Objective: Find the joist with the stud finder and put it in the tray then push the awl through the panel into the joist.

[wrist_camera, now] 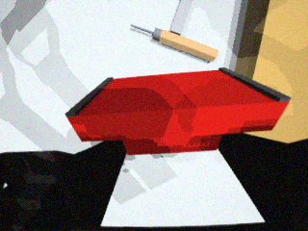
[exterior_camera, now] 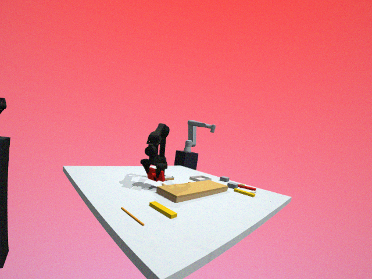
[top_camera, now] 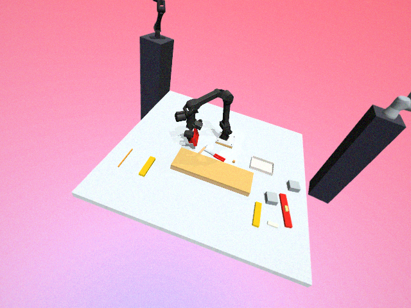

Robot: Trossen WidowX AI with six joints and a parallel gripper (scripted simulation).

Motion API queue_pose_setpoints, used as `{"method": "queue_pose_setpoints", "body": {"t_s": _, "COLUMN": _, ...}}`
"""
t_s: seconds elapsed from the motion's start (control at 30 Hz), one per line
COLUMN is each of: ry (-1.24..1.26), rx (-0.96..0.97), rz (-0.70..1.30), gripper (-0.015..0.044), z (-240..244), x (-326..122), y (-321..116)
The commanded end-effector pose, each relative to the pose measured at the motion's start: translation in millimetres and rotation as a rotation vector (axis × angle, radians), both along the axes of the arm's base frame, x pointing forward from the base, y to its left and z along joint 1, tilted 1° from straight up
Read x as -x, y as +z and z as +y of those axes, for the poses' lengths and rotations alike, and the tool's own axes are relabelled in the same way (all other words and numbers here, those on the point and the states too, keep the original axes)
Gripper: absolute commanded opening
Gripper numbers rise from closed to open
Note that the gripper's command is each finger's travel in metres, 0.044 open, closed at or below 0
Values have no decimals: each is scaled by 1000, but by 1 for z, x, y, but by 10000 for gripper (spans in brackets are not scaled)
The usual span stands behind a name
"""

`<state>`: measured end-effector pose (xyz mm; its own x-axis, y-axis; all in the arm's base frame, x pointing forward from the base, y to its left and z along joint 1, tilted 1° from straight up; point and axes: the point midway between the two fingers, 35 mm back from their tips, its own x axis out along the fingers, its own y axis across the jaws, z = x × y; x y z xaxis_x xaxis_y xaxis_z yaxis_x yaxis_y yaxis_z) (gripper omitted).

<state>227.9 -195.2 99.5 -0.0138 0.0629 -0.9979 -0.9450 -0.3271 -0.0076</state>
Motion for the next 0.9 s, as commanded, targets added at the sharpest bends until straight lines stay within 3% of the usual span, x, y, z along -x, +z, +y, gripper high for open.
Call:
{"method": "queue_pose_setpoints", "body": {"t_s": 0.0, "ry": -3, "rx": 11, "rz": -7, "gripper": 0, "z": -1, "x": 0, "y": 9}}
{"method": "queue_pose_setpoints", "body": {"t_s": 0.87, "ry": -1, "rx": 111, "rz": -39, "gripper": 0, "z": 3, "x": 1, "y": 5}}
